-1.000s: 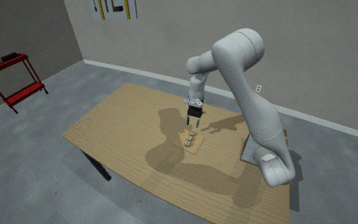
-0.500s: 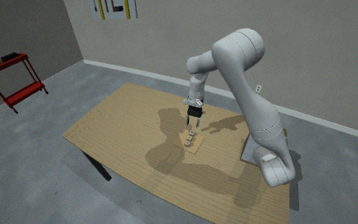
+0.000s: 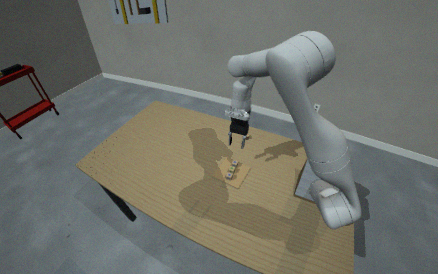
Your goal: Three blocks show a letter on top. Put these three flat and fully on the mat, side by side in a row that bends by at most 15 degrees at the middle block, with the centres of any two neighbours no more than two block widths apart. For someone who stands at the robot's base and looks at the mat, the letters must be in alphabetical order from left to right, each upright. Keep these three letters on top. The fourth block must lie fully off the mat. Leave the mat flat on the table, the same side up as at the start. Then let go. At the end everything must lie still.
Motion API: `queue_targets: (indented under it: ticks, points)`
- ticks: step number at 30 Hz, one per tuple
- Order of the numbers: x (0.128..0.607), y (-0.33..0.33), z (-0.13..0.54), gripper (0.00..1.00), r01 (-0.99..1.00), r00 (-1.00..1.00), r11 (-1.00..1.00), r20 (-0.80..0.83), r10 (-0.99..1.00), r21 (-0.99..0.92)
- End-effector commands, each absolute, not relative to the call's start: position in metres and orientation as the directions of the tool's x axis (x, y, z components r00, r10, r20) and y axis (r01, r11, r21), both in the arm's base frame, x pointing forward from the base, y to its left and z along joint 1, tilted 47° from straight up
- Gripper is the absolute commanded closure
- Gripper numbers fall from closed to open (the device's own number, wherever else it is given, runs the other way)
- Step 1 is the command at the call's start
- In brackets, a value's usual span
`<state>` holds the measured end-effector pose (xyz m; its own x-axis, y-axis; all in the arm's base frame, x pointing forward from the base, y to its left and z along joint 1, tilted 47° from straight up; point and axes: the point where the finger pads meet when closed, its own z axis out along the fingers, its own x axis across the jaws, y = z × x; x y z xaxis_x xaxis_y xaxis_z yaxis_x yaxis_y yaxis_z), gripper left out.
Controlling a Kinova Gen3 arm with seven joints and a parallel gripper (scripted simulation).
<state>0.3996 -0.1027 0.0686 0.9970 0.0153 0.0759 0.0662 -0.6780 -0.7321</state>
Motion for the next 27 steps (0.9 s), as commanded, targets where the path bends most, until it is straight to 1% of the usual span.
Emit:
queue_targets:
  ticks: [1, 10, 27]
  points:
    - [0.399, -0.115, 0.076, 0.00, 0.056, 0.997, -0.684, 0.071, 0.006, -0.728]
    - [0.401, -0.133, 0.088, 0.00, 0.054, 0.997, -0.690, 0.074, 0.000, -0.722]
    - [0.400, -0.133, 0.088, 0.00, 0.053, 0.997, -0.689, 0.074, 0.000, -0.723]
